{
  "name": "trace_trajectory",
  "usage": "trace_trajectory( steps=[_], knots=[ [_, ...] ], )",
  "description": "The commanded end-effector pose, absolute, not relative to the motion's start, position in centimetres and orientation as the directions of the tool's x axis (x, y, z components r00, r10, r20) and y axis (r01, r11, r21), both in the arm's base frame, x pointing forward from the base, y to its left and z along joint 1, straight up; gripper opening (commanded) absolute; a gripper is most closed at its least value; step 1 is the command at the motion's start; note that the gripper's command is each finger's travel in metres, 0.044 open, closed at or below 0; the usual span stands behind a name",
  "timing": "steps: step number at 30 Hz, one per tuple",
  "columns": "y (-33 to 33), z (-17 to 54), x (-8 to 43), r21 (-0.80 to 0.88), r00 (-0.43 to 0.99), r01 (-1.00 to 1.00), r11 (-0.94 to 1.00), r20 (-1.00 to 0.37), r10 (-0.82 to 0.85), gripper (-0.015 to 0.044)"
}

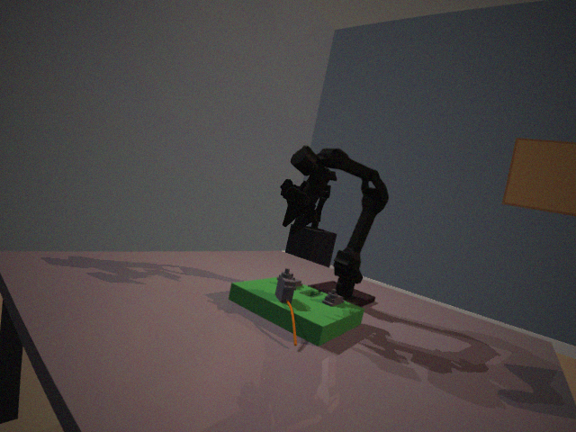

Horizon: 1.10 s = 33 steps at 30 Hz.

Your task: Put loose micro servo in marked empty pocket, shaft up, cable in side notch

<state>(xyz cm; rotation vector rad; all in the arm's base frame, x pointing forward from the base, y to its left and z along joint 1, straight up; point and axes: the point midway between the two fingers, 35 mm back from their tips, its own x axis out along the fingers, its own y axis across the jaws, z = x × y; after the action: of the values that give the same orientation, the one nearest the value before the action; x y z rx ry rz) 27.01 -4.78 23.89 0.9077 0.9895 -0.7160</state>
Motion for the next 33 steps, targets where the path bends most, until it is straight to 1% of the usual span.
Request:
trace_trajectory(
  steps=[1, 14, 26, 28, 33],
  knots=[
    [-3.7, 23.2, 28.1, 0.305, 0.348, 0.890, 0.339, -0.935, -0.072, 0.0440],
    [-0.1, 20.1, 31.1, 0.196, 0.196, 0.978, -0.064, -0.981, -0.011, 0.0440],
    [3.7, 17.0, 33.1, 0.043, 0.052, 0.911, -0.410, -0.999, 0.012, 0.0440],
    [4.1, 16.6, 33.4, 0.028, 0.037, 0.896, -0.444, -0.999, 0.012, 0.0440],
    [4.2, 16.5, 33.4, 0.026, 0.036, 0.894, -0.448, -0.999, 0.013, 0.0440]
  ],
)
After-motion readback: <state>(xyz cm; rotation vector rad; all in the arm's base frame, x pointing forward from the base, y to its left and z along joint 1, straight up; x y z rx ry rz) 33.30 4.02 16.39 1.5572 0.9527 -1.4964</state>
